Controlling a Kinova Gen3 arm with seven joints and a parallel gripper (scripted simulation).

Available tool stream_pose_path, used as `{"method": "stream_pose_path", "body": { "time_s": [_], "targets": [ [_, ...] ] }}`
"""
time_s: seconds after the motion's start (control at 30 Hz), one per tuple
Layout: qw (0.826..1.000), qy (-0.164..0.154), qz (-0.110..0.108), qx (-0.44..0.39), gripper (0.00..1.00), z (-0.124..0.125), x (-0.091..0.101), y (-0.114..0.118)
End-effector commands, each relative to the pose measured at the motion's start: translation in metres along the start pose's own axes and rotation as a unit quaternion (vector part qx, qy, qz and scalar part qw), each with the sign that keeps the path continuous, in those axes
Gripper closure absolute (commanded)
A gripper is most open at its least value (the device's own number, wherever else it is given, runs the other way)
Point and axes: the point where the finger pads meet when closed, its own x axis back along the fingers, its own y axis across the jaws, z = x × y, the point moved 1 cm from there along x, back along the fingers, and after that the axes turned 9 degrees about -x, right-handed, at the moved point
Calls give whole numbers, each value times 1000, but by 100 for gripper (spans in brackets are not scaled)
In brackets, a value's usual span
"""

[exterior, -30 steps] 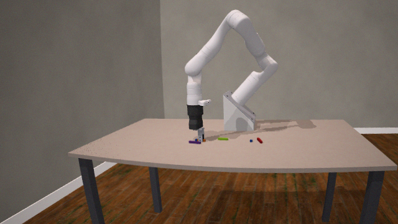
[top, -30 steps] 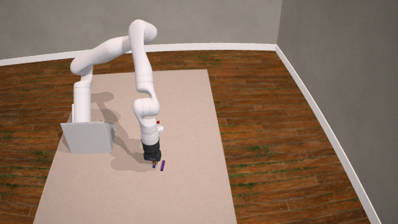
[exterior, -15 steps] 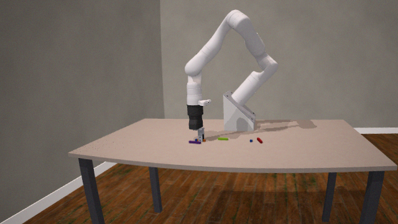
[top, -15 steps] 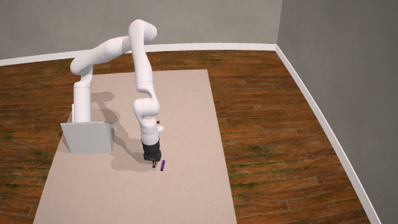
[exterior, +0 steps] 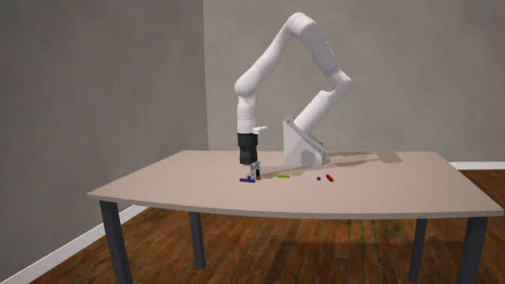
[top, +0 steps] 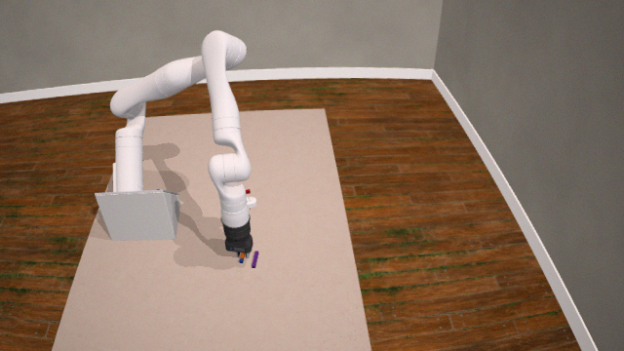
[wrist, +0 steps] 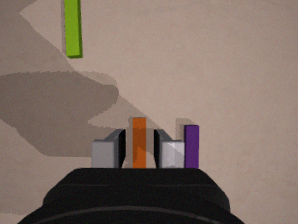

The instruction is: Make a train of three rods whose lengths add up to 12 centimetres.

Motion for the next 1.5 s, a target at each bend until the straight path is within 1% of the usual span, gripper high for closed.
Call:
{"method": "stream_pose_path", "body": {
  "time_s": [0.0, 0.27, 0.43, 0.5, 0.6, 0.87, 0.97, 1.17, 1.3, 1.33, 1.47],
  "targets": [
    [1000, 0, -1, 0, 46, 0, 1, 1],
    [1000, 0, -1, 0, 46, 0, 2, 1],
    [1000, 0, -1, 0, 46, 0, 13, 1],
    [1000, 0, -1, 0, 46, 0, 13, 1],
    [1000, 0, -1, 0, 46, 0, 26, 1],
    [1000, 0, -1, 0, 46, 0, 68, 1],
    [1000, 0, -1, 0, 46, 0, 81, 1],
    [1000, 0, -1, 0, 46, 0, 89, 1],
    [1000, 0, -1, 0, 46, 0, 91, 1],
    [1000, 0, -1, 0, 0, 0, 91, 1],
    [1000, 0, -1, 0, 0, 0, 91, 1]
  ]
}}
